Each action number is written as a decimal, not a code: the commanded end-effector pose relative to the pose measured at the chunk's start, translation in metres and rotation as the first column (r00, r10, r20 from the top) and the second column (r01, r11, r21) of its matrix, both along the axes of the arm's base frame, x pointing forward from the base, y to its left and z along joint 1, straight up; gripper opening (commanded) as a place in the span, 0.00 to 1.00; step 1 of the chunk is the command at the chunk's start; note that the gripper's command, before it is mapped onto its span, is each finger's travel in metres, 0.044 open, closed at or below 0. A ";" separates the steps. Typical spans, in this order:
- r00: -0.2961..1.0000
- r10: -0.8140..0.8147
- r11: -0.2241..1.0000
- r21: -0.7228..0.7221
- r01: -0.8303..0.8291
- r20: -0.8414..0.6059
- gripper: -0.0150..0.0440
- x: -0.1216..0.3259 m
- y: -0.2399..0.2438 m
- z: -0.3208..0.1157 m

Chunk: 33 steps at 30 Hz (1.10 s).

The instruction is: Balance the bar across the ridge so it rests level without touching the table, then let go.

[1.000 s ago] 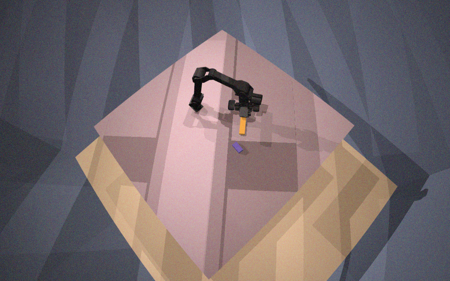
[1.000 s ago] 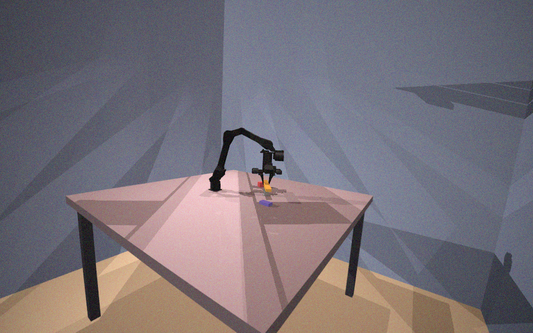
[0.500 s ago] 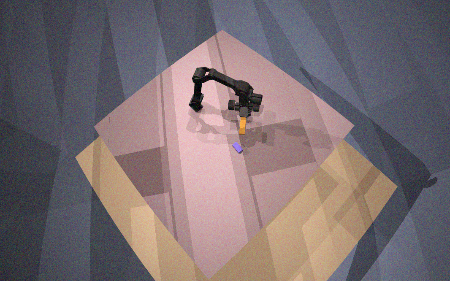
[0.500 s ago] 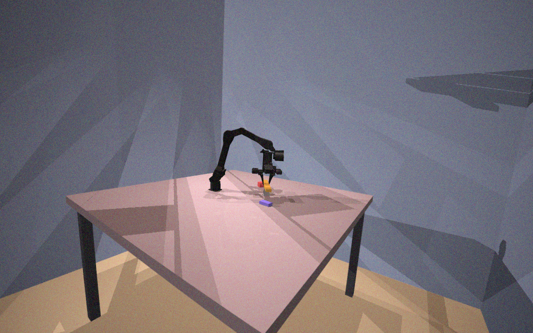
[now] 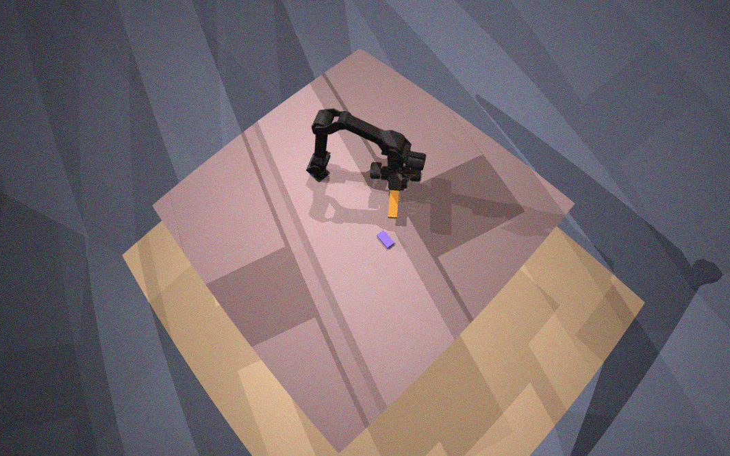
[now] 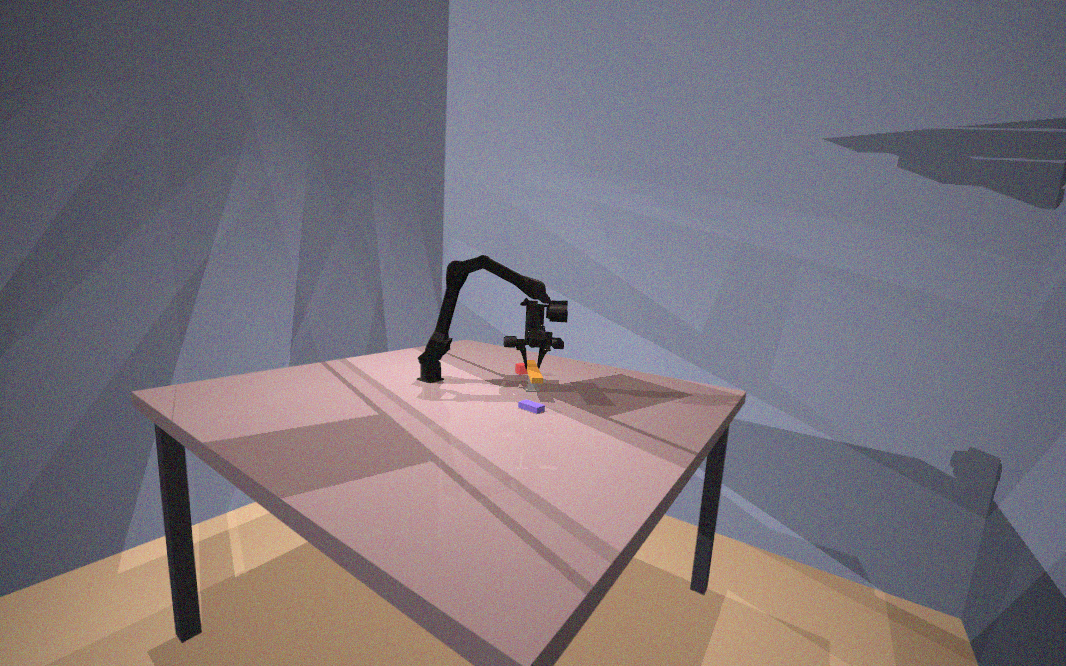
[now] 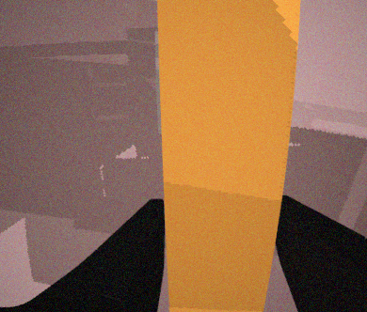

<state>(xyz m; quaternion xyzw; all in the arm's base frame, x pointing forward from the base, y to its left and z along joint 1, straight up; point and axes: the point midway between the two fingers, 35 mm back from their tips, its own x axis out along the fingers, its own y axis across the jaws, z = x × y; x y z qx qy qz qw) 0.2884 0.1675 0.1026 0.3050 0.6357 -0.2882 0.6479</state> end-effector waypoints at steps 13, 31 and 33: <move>1.000 0.000 1.000 0.000 0.000 0.000 0.57 0.000 0.000 0.000; 1.000 0.000 1.000 0.000 0.000 0.000 0.92 0.000 0.000 0.000; 1.000 0.000 1.000 0.000 0.000 0.000 1.00 0.000 0.000 0.000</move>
